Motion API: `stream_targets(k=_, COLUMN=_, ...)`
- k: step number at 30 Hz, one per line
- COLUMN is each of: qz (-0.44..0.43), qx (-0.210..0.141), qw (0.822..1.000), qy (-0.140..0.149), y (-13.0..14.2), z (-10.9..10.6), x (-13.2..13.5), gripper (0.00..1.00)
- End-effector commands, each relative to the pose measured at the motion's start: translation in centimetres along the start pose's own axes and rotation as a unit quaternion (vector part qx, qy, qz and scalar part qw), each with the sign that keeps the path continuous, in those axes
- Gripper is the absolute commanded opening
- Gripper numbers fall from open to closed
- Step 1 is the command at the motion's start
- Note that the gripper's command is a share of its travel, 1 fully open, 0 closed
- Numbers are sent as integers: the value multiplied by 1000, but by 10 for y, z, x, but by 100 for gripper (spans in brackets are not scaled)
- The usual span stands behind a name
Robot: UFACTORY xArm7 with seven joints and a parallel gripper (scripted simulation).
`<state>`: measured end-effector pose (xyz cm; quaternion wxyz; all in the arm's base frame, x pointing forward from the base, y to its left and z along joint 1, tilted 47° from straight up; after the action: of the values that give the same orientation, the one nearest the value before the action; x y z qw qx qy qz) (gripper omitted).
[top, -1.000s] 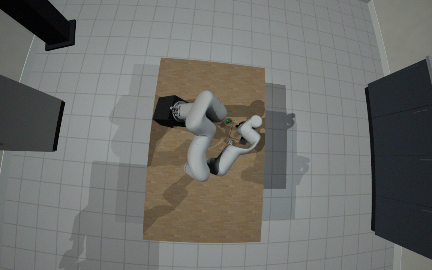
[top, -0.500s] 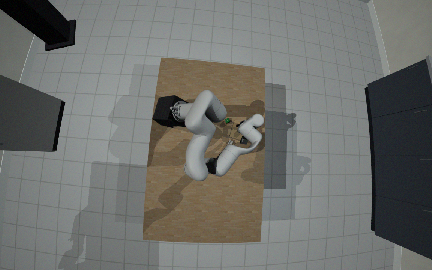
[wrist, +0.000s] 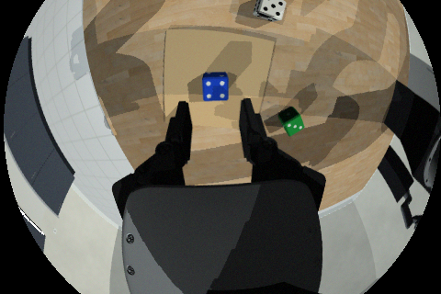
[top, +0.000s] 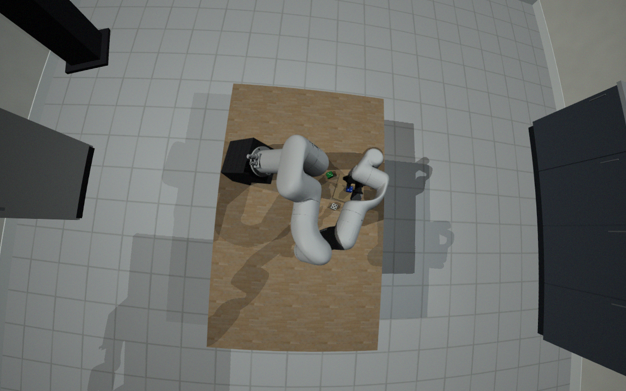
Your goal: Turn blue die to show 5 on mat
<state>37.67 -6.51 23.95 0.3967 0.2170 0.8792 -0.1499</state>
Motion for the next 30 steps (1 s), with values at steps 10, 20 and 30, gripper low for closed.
stream_targets(k=10, qz=1, qx=110, qw=994, qy=-5, y=11, z=5, x=4, gripper=47)
stream_targets(k=20, qz=1, qx=144, qw=989, qy=-16, y=16, z=4, x=3, gripper=47)
stream_targets(k=30, qz=1, qx=261, qw=965, qy=-36, y=28, z=9, x=5, gripper=47)
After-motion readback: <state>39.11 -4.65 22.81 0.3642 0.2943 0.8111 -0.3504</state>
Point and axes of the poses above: the point where the finger pads meet when closed, its own z axis out along the fingers, its own x axis across the jaws, y = z × x, the point moved 4 cm from there along -z, back along the fingers, and after that the axes turned 9 degrees about z, right-handed, at the moved point
